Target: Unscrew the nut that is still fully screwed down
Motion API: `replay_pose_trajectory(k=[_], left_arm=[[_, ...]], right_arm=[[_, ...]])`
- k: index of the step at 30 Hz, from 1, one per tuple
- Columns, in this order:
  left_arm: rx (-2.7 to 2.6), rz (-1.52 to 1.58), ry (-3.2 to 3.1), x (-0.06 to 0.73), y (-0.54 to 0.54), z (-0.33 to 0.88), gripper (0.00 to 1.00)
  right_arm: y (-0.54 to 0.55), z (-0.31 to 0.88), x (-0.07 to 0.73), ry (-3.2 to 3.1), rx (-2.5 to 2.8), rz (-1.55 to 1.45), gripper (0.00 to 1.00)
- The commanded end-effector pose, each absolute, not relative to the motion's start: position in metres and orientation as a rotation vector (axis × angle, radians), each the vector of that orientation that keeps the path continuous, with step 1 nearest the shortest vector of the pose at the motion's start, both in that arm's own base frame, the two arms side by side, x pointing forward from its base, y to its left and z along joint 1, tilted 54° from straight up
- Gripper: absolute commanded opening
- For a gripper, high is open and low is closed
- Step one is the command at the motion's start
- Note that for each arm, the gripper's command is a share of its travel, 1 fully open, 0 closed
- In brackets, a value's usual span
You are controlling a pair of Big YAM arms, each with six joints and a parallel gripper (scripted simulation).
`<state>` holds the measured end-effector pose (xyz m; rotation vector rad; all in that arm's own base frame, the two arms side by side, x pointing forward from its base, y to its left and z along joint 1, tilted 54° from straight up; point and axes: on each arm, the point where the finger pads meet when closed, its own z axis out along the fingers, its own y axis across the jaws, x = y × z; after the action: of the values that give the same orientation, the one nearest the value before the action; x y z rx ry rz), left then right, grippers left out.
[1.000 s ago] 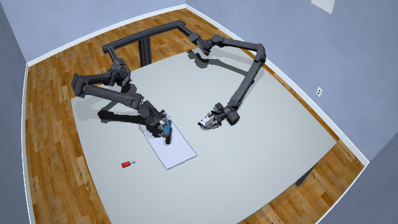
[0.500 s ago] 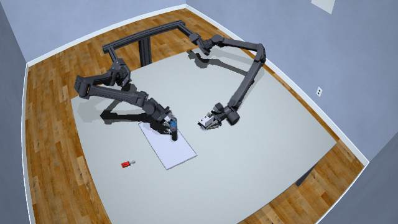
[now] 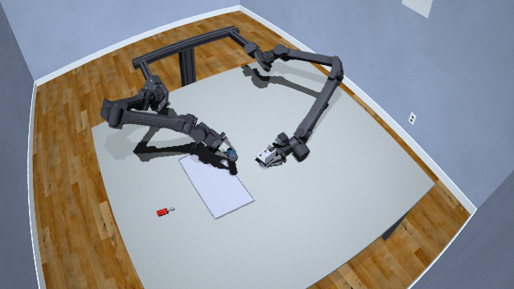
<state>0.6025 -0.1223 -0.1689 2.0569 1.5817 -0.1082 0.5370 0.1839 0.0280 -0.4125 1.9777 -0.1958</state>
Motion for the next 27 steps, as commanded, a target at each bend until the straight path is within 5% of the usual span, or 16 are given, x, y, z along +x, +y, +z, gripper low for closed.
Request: replay_pose_trajectory(k=[1,27], left_arm=[[2.060,-0.103,1.569,0.605,-0.128,-0.166,0.59],[2.060,-0.103,1.569,0.605,-0.128,-0.166,0.59]], right_arm=[[0.218,0.054,0.550,1.877,-0.454,-0.155,0.42],[0.282,0.012,0.532,1.693,-0.767,-0.176,0.42]])
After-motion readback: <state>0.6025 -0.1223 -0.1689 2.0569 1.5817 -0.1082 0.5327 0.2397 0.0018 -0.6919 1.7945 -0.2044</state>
